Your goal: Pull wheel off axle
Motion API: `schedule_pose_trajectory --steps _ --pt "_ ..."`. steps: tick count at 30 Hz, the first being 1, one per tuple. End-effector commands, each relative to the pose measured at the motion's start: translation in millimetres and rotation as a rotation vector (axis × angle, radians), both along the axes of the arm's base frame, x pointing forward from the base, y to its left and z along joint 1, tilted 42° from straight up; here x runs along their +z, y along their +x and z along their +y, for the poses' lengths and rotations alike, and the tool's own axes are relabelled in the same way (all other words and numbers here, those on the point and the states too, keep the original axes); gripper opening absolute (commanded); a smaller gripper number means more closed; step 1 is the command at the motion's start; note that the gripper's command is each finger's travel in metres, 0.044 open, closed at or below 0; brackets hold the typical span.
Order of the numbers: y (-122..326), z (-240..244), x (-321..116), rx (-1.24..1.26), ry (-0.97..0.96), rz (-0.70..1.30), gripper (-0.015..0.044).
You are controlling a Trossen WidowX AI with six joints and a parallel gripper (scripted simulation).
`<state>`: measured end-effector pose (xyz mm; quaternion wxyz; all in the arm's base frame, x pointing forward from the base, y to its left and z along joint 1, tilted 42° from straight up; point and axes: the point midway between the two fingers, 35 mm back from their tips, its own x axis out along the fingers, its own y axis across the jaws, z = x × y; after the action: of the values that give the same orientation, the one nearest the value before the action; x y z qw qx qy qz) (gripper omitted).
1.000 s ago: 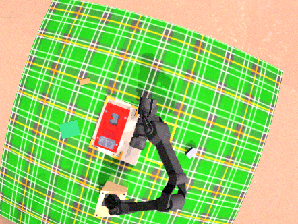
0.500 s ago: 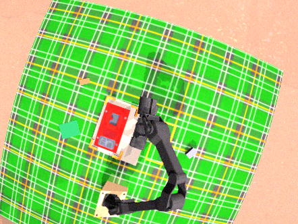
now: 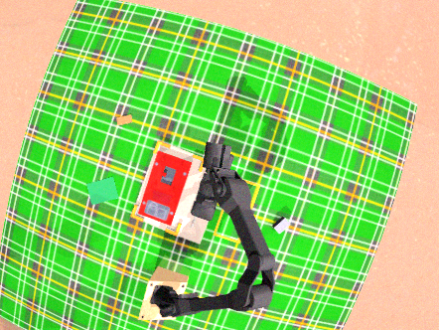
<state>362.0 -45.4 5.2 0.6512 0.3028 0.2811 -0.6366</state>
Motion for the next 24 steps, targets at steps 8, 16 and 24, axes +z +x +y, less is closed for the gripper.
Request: schedule_pose_trajectory --steps 8,16,24 --pt "-1.3 12.5 11.0 0.025 -0.001 0.003 0.0" --pt "-1.5 14.3 13.0 0.025 -0.001 0.003 0.0" --pt "-1.6 16.1 14.9 0.026 -0.002 0.003 0.0"
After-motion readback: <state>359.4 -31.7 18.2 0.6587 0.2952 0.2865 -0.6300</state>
